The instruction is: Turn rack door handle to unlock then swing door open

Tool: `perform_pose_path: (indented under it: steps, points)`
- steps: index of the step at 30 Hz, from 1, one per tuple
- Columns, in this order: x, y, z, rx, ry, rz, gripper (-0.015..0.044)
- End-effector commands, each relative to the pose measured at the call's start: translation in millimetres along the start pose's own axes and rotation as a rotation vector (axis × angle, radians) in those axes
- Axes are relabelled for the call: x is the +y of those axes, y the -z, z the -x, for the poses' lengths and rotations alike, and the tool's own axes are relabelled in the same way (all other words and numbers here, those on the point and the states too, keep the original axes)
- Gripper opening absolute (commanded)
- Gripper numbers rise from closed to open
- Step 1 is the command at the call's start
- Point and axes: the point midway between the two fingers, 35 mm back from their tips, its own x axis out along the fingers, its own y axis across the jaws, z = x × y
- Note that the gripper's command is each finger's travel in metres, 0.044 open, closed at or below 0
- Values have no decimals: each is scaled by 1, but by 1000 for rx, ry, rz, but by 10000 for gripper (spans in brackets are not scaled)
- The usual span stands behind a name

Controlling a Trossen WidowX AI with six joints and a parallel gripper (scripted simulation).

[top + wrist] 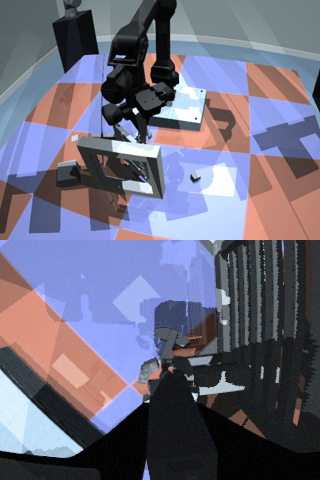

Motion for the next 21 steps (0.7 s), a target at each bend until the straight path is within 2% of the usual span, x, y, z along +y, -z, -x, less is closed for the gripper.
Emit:
perform_pose_path:
  steps: [1, 21]
  points:
    - [6, -3, 0, -5, 6, -75, 14]
    - [38, -19, 0, -7, 1, -355, 14]
